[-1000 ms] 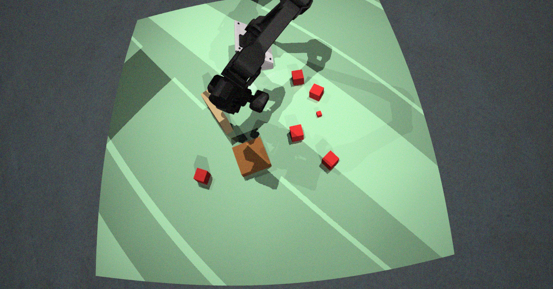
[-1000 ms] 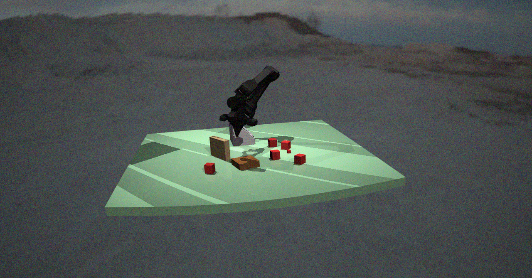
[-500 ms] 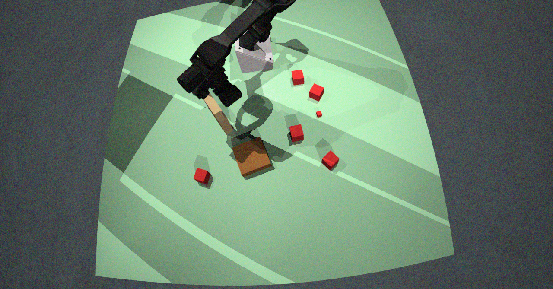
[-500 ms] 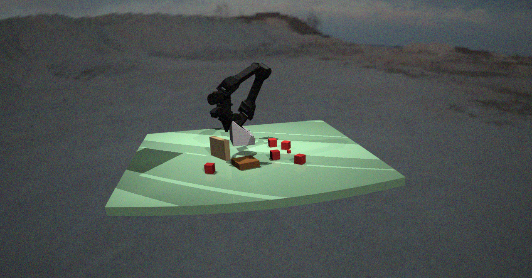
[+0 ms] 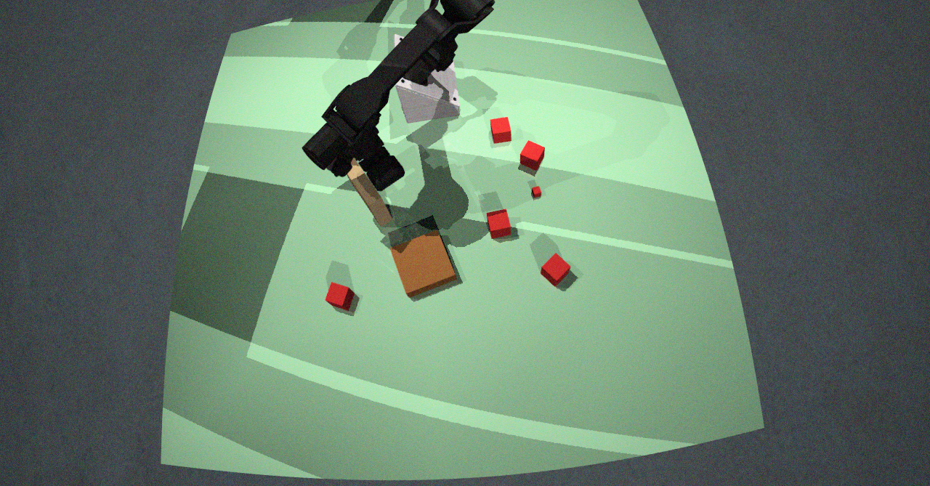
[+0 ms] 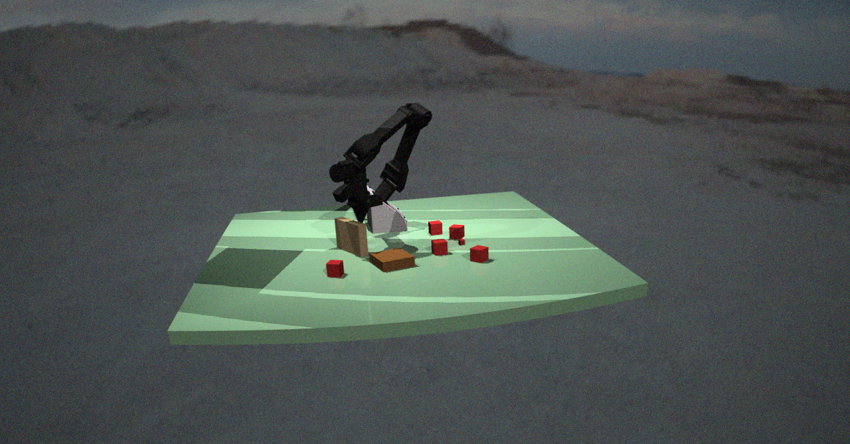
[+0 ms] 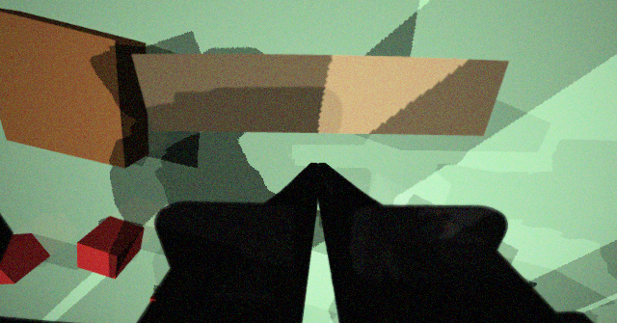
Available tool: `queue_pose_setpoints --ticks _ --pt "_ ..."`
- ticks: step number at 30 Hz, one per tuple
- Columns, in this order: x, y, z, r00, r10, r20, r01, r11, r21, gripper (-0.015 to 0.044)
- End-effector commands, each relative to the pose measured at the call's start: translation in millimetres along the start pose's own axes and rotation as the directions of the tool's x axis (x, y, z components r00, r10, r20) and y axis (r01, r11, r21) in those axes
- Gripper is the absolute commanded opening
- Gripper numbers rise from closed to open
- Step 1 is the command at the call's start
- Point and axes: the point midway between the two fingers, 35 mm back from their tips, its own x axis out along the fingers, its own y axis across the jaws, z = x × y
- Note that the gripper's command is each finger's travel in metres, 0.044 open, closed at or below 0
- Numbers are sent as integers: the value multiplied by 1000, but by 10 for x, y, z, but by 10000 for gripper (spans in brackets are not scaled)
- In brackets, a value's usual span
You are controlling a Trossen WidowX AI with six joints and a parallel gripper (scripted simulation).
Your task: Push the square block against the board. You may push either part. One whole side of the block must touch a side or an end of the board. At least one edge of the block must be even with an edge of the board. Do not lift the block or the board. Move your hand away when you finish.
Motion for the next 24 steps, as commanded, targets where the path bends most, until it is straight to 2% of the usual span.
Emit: queue_pose_setpoints --ticks 1,24 --pt "19 3 10 1000 7 1 -7 1000 5 0" --pt "3 18 290 1000 7 3 -7 1000 4 0"
